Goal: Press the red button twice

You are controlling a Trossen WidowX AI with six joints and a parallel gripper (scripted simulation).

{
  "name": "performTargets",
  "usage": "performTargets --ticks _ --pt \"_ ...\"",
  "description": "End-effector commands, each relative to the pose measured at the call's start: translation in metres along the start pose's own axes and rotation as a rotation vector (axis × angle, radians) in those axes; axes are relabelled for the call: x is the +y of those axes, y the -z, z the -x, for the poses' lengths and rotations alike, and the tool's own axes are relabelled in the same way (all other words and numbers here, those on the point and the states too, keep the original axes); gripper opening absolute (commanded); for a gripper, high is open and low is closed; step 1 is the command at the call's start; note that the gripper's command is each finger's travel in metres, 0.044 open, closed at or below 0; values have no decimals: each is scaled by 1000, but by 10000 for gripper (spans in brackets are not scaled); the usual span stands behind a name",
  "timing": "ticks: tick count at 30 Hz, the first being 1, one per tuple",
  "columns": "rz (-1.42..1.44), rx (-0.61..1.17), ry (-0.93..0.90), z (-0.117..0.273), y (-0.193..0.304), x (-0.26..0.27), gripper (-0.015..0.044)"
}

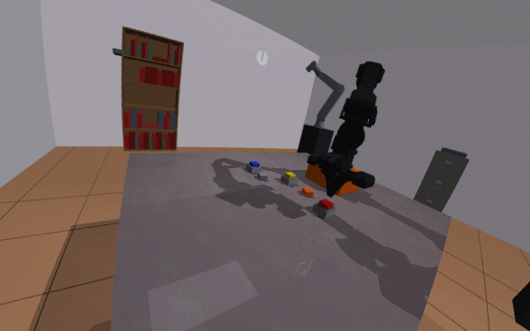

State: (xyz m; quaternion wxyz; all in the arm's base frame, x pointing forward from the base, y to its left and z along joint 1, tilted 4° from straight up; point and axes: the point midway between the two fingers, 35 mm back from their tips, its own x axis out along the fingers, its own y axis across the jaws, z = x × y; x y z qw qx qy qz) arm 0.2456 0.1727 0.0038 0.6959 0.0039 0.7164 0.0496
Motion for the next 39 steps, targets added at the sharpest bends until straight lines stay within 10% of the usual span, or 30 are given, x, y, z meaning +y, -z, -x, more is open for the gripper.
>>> performTargets --ticks 1,39 --pt "-4 6 10 -9 2 -2 20" --pt "-4 6 10 -29 2 -3 20"
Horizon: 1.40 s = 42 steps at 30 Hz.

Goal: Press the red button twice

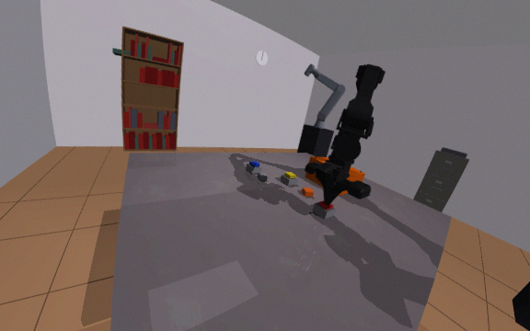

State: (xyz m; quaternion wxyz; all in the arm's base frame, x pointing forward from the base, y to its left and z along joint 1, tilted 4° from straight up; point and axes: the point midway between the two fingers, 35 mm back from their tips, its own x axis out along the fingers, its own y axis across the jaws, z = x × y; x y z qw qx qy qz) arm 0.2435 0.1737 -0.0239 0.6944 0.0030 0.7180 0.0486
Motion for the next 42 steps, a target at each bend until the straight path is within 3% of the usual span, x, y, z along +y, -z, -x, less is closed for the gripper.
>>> performTargets --ticks 1,4,10,42 --pt "0 0 1 2 0 0 20" --pt "-3 1 7 29 1 -1 20" --pt "-4 1 8 31 1 -1 20" --pt "-4 1 8 -1 1 -2 20"
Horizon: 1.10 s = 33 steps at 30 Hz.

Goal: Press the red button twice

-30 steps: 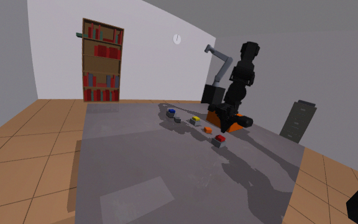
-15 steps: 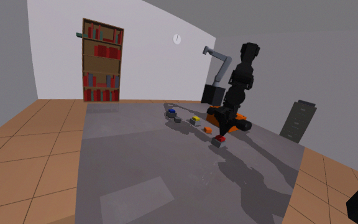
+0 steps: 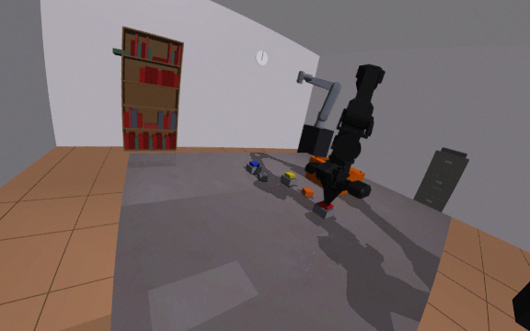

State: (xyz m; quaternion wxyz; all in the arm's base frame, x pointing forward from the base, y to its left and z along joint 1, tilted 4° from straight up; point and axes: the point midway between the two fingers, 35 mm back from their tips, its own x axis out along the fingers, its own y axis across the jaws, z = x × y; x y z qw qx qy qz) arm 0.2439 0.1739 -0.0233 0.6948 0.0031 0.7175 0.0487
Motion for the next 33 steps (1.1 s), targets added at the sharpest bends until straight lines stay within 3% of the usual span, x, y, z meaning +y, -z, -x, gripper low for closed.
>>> performTargets --ticks 1,15,19,24,30,33 --pt "-4 3 8 -2 1 -2 20" --pt "-4 3 8 -2 1 -2 20" --pt "-3 2 8 28 1 -1 20" --pt "-4 2 8 30 1 -1 20" --pt "-4 3 5 84 8 41 177" --pt "-3 3 5 92 11 46 256"
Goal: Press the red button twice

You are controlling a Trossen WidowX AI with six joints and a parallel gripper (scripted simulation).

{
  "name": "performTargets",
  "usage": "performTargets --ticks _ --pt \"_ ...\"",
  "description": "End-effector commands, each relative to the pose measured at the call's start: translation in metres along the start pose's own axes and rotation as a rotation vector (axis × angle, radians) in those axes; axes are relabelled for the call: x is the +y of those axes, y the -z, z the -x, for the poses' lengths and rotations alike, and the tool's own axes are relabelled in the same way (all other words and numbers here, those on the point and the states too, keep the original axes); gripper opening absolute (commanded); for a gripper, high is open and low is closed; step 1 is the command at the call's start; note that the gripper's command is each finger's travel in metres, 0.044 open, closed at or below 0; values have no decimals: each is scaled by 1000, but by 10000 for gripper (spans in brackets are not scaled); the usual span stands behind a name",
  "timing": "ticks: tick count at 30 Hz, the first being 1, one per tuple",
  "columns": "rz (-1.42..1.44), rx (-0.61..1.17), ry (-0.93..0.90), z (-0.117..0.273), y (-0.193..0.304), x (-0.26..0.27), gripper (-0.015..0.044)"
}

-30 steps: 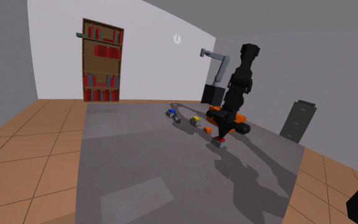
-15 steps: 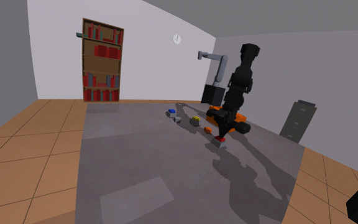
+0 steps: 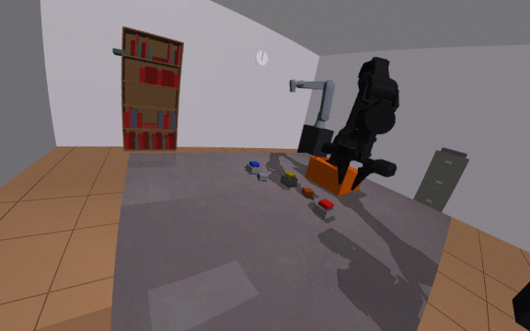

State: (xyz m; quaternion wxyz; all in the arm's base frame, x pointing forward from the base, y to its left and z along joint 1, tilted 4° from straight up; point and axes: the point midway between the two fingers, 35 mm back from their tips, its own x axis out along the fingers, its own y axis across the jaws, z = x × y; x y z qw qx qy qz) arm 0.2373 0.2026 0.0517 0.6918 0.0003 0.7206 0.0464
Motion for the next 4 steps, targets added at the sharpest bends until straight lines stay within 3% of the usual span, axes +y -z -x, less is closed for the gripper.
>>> performTargets --ticks 1,4 --pt "-4 -6 -2 20 4 12 282" --pt "-4 -6 -2 20 4 12 335"
